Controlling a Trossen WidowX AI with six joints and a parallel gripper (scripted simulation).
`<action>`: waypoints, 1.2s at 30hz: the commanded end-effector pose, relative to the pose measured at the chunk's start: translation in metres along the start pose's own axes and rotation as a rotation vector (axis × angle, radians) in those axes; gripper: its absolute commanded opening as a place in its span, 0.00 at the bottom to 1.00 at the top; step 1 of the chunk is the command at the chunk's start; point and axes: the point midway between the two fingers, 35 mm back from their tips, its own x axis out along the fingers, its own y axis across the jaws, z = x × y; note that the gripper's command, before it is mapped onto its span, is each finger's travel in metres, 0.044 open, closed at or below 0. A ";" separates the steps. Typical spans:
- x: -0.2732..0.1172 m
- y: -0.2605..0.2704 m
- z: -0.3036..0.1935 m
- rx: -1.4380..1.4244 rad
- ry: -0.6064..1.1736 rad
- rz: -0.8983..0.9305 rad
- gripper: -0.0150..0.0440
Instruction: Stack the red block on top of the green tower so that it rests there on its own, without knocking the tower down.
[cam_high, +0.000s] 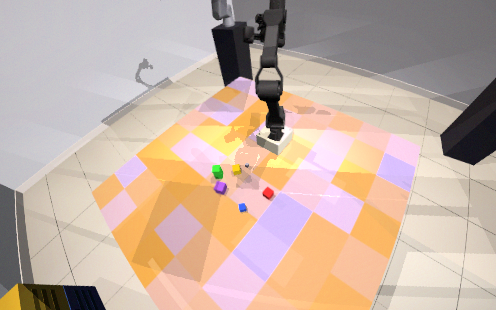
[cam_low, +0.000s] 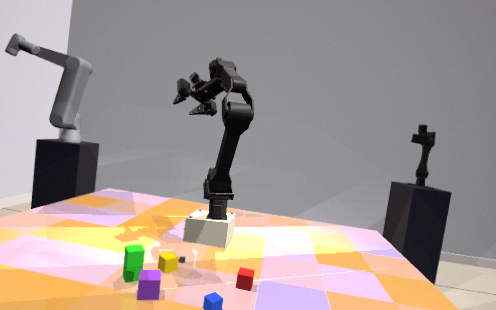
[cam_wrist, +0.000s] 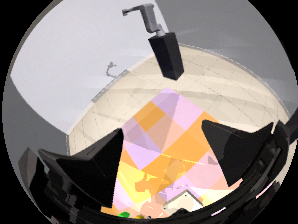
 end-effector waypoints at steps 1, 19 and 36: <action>0.001 0.001 0.000 0.000 0.002 0.003 0.98; 0.055 0.068 -0.041 -0.074 0.253 0.258 1.00; 0.078 0.141 -0.105 -0.273 0.487 0.446 1.00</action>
